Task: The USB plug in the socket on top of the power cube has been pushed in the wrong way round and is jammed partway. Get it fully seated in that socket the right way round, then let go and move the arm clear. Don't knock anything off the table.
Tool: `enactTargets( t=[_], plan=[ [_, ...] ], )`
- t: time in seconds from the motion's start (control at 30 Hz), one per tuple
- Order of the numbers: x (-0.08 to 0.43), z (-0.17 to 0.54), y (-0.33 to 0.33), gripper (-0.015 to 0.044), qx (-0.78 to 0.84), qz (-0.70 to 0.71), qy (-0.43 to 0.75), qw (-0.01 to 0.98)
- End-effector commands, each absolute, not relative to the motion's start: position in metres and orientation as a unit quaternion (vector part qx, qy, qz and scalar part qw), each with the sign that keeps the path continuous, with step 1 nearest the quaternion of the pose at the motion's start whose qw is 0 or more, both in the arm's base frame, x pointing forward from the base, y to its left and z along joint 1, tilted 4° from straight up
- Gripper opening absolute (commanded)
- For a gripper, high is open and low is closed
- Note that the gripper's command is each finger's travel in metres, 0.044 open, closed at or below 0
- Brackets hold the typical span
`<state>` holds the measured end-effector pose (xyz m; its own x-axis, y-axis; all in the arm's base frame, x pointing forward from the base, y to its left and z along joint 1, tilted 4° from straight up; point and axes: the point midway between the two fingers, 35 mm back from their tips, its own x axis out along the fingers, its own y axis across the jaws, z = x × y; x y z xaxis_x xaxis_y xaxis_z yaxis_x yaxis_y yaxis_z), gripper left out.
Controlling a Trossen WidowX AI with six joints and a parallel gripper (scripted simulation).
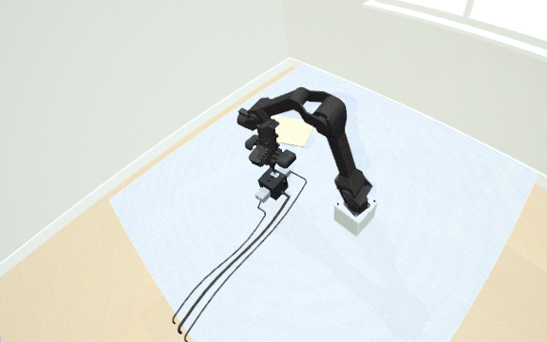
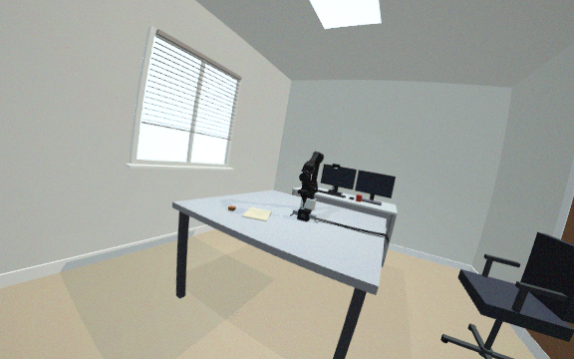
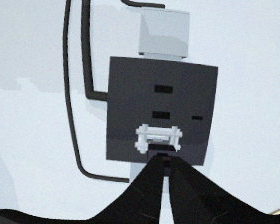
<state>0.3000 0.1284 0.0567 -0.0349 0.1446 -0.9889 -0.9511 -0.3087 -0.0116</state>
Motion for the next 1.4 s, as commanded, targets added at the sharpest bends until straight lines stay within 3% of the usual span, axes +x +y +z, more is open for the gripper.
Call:
enactTargets(
  t=[0.0,1.37],
  plan=[
    [0.2999,0.0559,0.1293,0.0,-0.528,0.611,0.38,0.451],
    [0.2999,0.0509,0.1297,0.0,-0.528,0.611,0.38,0.451]
  ],
)
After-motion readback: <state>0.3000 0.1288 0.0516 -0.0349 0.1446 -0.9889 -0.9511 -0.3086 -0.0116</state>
